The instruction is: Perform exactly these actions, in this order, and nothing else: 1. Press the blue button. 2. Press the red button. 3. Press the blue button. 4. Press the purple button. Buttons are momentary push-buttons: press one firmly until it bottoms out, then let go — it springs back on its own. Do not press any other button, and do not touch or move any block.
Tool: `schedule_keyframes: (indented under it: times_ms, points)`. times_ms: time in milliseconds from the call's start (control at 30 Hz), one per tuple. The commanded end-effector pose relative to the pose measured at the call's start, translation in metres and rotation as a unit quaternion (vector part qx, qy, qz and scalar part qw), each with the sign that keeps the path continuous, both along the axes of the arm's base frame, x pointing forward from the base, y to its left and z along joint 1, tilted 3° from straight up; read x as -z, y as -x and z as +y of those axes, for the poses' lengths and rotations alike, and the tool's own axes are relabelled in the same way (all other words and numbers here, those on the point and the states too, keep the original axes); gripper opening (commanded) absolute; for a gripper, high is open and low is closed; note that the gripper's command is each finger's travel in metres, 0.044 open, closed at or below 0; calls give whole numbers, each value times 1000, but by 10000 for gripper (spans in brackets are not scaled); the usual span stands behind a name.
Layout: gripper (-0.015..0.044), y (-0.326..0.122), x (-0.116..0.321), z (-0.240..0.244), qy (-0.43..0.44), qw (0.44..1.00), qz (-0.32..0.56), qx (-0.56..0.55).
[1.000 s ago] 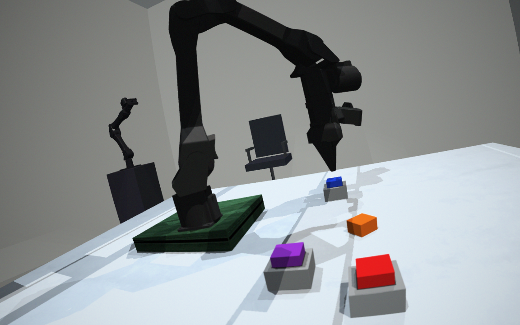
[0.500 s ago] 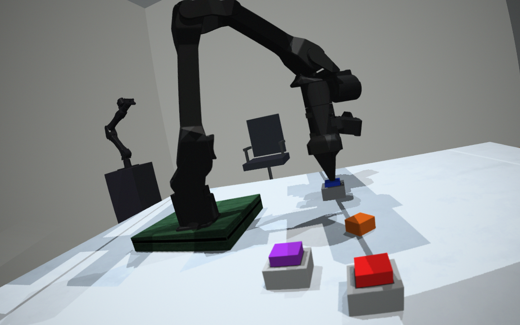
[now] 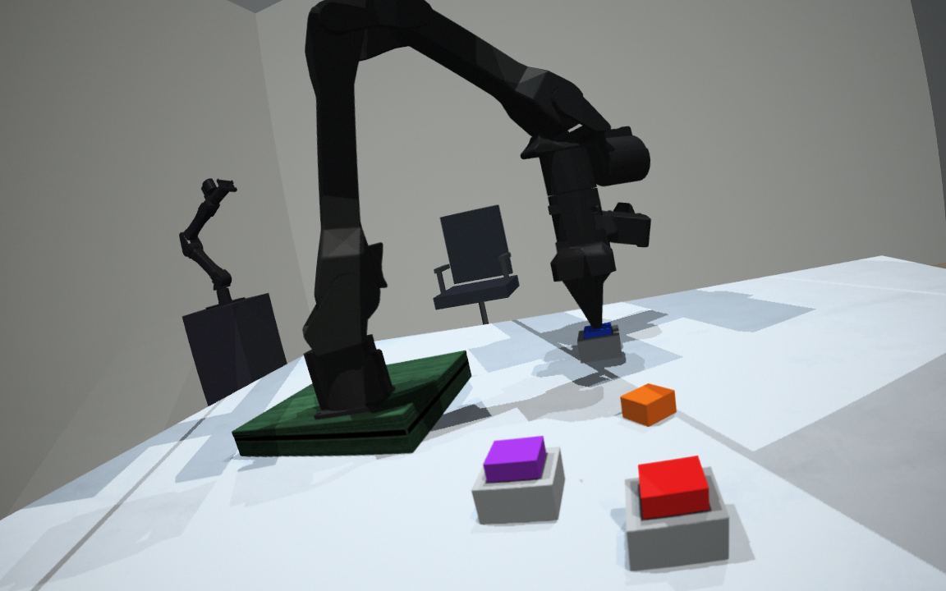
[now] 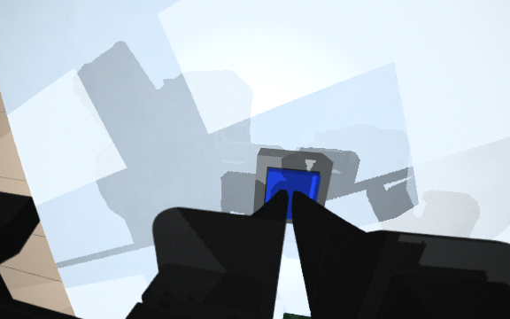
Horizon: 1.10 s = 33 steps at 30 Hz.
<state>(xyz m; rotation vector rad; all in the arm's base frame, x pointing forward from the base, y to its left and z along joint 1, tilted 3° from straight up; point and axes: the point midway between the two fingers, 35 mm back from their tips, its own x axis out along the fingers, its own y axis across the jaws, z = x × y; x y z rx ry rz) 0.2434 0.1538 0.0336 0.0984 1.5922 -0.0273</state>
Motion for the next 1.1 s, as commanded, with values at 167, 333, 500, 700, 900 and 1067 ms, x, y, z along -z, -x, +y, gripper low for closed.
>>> schedule_keyframes:
  times_ms: [167, 333, 500, 700, 900, 1067]
  points:
    - [20, -1, -32, -2, 3, 1000, 0, 2]
    - [20, -2, -42, -2, 3, 1000, 0, 2]
    - [20, -2, -94, -5, 3, 1000, -1, 2]
    - [20, -15, -93, -23, 7, 1000, -4, 6]
    - [20, -52, -88, -108, 25, 999, -10, 23]
    - [20, -63, -87, -177, 28, 999, -7, 21]
